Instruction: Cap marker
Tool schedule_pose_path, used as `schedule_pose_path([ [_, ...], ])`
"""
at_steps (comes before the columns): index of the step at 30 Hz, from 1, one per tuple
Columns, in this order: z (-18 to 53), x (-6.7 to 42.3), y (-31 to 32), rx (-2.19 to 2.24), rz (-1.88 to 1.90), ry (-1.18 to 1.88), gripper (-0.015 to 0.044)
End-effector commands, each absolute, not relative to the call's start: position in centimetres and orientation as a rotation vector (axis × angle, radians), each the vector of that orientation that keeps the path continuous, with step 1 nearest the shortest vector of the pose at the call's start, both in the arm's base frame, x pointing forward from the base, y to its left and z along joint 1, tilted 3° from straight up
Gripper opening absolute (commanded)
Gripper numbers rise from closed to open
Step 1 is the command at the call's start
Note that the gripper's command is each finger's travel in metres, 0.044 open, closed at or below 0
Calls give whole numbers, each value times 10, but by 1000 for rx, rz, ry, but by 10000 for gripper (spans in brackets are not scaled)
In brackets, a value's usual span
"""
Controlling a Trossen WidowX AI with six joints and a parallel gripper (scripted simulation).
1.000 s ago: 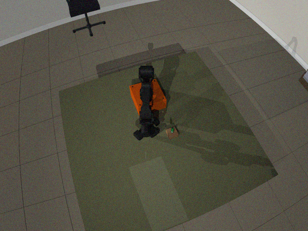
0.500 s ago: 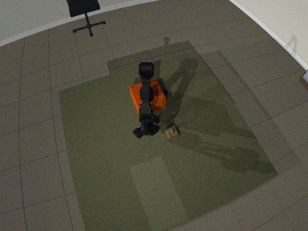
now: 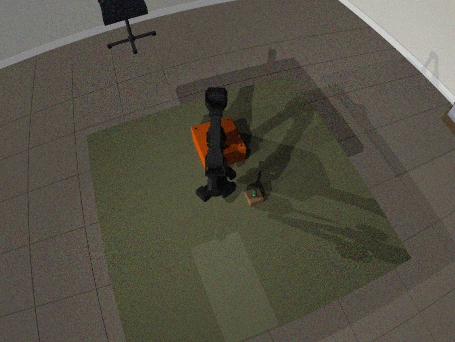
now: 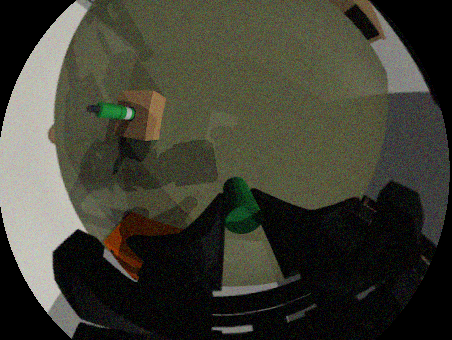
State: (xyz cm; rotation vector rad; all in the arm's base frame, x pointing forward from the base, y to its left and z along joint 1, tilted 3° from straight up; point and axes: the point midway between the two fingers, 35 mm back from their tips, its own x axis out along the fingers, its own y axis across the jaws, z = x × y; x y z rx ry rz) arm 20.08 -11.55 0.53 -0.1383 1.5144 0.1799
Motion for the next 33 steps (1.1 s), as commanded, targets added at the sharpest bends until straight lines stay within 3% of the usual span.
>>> schedule_pose_path([
  [1,12,208,-113,-147,176,1499,0],
  [33,45,263,-42,-143,182,1485,0],
])
